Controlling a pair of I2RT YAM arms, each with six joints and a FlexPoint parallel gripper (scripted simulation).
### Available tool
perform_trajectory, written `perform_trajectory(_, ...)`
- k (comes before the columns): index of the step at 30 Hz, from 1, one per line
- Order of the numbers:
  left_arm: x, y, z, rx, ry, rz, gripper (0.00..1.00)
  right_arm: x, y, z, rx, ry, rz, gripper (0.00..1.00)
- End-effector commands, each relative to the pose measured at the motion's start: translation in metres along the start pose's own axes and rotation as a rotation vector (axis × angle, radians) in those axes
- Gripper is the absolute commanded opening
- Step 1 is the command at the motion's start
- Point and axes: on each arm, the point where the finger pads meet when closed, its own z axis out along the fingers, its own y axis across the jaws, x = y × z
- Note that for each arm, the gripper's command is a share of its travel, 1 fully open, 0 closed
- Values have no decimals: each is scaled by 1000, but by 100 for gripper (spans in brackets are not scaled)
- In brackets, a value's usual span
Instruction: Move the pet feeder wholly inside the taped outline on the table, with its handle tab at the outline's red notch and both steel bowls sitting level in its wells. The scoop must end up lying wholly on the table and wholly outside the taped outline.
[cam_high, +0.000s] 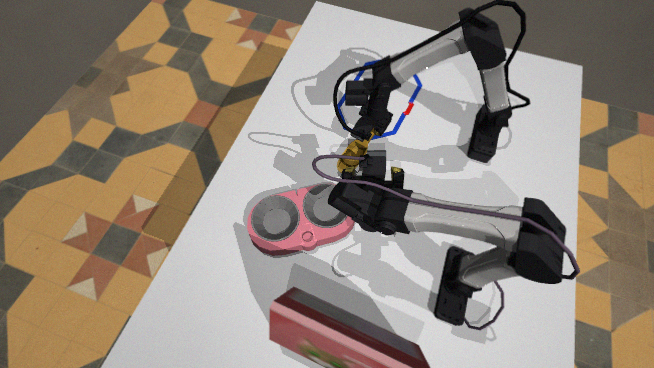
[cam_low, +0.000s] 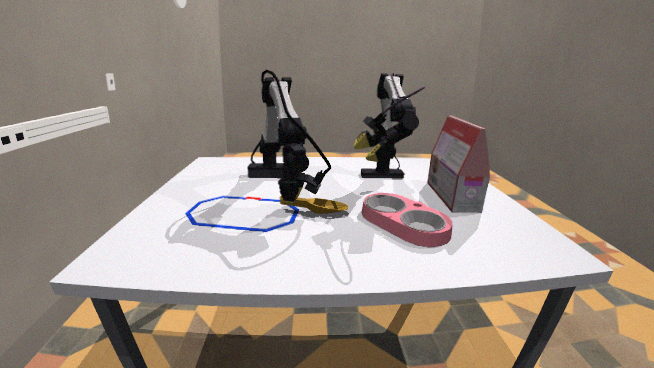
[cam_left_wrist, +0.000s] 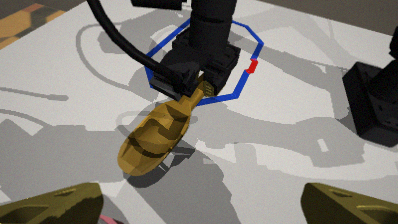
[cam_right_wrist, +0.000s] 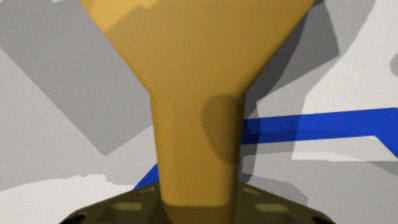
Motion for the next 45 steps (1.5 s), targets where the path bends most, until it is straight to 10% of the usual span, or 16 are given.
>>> perform_trajectory(1,-3,1,-1,-3,-6,6,100,-5,-7,-38,50,-26,-1,17)
perform_trajectory(19,-29,-21,-14,71,-80,112,100,9,59,-85,39,-19,7,17)
perform_trajectory(45,-12,-52,-24,157,-26,192,100,26,153,-35,36,-41,-4,17)
